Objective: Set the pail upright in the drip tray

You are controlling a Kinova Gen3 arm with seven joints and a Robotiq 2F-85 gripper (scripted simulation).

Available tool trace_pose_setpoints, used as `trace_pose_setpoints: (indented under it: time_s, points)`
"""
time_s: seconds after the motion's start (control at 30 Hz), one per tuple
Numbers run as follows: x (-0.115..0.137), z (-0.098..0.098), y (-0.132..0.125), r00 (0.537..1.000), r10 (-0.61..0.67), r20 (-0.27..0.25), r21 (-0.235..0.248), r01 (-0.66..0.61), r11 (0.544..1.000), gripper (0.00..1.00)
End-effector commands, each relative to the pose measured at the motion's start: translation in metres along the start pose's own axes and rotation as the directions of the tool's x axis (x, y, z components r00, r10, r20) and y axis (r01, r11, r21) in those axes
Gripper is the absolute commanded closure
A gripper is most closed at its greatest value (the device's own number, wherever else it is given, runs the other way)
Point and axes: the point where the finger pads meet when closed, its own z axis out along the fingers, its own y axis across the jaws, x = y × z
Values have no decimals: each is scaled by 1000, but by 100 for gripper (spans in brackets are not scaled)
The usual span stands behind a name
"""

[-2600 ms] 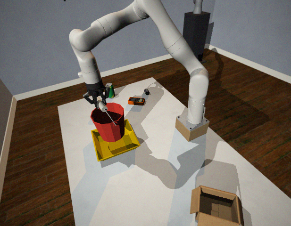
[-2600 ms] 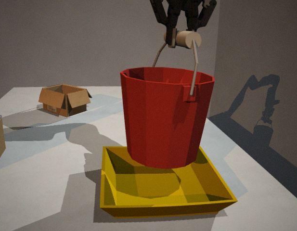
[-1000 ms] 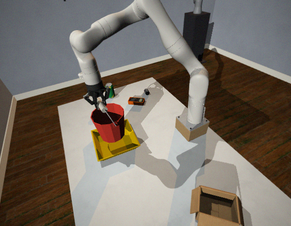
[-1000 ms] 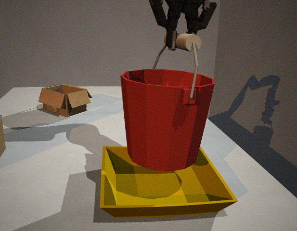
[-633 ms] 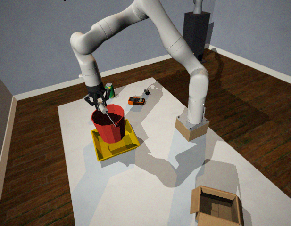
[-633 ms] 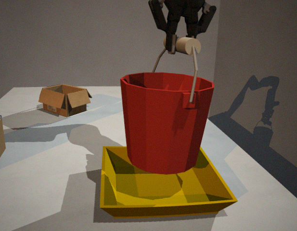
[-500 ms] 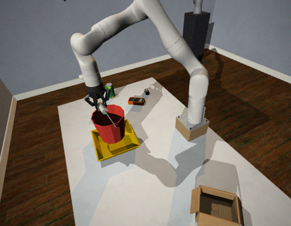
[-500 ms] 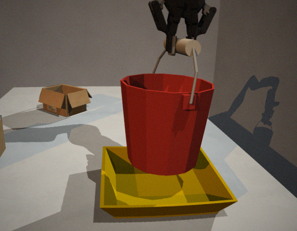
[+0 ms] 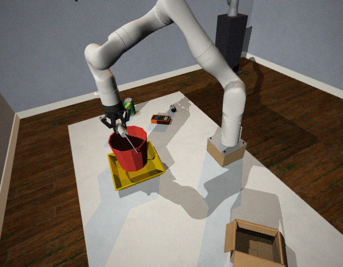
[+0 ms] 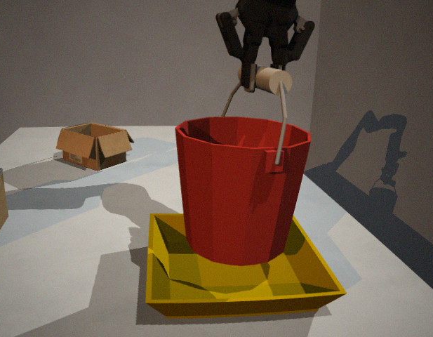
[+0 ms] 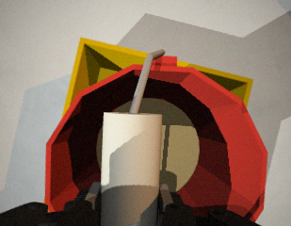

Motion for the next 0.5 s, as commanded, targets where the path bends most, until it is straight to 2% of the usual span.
trace_pose_setpoints:
  time_s: [0.0, 0.47]
  points:
    - [0, 4, 0, 1000, -1, 0, 0, 1, 1000, 90]
    - [0, 19, 0, 1000, -1, 0, 0, 1, 1000, 90]
